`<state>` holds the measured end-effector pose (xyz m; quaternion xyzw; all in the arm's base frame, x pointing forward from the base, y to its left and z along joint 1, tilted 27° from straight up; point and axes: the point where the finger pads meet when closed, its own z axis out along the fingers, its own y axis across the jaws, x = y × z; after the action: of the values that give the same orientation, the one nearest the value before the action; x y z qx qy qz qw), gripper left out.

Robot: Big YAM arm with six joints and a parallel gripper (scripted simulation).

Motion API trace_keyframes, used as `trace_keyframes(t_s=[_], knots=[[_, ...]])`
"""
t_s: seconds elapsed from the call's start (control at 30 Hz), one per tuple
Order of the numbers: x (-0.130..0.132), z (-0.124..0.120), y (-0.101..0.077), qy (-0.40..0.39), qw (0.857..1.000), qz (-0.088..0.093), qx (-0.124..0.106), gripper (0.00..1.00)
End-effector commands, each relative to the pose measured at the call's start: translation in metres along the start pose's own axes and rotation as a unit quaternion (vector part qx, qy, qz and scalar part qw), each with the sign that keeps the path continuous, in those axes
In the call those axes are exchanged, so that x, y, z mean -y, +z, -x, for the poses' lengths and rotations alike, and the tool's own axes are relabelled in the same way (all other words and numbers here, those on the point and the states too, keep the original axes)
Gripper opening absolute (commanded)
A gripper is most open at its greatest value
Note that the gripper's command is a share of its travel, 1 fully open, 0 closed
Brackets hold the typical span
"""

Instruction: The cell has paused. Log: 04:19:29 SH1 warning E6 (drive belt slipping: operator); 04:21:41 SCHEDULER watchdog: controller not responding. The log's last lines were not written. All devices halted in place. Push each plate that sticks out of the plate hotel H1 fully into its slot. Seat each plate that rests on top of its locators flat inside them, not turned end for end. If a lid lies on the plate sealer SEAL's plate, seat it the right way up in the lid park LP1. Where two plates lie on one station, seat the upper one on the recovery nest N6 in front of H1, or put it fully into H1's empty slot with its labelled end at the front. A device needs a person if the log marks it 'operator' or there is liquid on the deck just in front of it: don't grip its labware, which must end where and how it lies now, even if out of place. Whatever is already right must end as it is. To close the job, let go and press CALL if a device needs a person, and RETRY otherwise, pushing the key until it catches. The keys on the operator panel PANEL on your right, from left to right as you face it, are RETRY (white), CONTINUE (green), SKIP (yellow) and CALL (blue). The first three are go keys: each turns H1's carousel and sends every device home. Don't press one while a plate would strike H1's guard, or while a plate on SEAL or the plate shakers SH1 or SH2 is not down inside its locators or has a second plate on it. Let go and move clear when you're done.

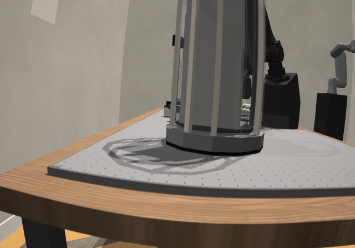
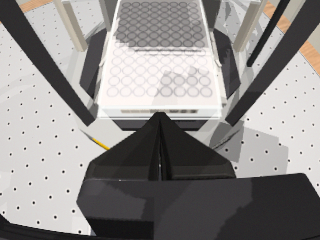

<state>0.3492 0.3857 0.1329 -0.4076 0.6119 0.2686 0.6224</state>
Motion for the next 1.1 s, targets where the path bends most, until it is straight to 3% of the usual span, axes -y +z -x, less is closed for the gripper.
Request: trace_keyframes(t_s=[0.0, 1.07], knots=[[-0.001, 0.019, 0.006, 0.004, 1.000, 0.000, 0.017, 0.00], [0.001, 0.027, 0.018, 0.004, 1.000, -0.001, 0.017, 0.00]])
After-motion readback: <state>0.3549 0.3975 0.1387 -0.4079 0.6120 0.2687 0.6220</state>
